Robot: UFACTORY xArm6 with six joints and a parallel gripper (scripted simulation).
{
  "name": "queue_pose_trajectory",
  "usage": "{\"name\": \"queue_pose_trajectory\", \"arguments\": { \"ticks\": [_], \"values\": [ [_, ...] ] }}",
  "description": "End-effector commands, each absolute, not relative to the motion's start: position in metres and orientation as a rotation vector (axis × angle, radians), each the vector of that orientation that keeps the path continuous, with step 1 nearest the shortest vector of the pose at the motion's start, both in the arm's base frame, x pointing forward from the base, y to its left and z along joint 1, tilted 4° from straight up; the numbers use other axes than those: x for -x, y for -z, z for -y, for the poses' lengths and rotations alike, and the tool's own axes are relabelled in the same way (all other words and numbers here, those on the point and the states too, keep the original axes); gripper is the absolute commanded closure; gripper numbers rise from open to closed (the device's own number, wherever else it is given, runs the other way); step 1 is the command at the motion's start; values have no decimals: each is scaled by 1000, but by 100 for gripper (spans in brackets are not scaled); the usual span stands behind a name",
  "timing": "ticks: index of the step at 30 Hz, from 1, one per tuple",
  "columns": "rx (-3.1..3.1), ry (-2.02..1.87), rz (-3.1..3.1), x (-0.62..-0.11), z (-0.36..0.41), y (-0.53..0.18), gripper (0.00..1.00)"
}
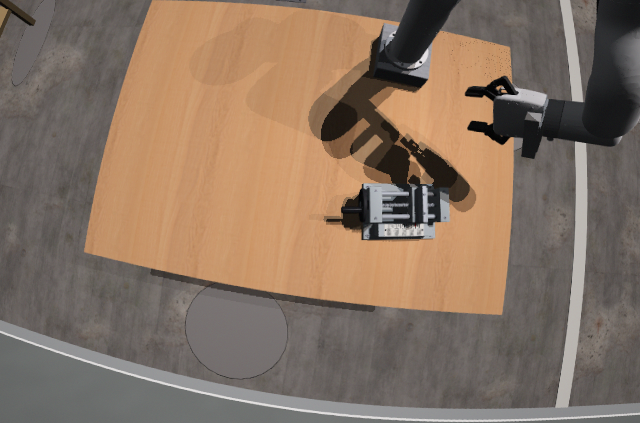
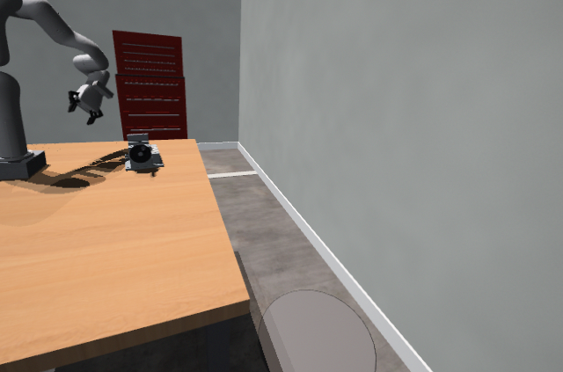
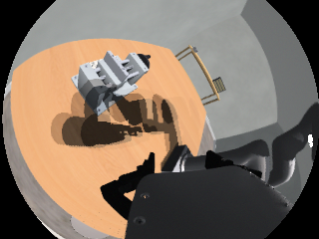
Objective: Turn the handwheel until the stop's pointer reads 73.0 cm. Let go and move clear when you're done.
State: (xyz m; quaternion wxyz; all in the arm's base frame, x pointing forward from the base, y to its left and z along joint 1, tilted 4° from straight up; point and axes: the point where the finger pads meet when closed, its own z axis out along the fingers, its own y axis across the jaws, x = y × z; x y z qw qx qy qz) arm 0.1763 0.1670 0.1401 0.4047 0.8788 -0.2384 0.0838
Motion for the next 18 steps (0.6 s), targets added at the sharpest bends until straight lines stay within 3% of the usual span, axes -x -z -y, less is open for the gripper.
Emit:
{"name": "queue_pose_trajectory", "arguments": {
  "ticks": [1, 18],
  "values": [
    [-2324, -17, 778, -218, -171, -130, 0],
    [-2567, 134, 1423, -384, -100, -146, 0]
  ]
}}
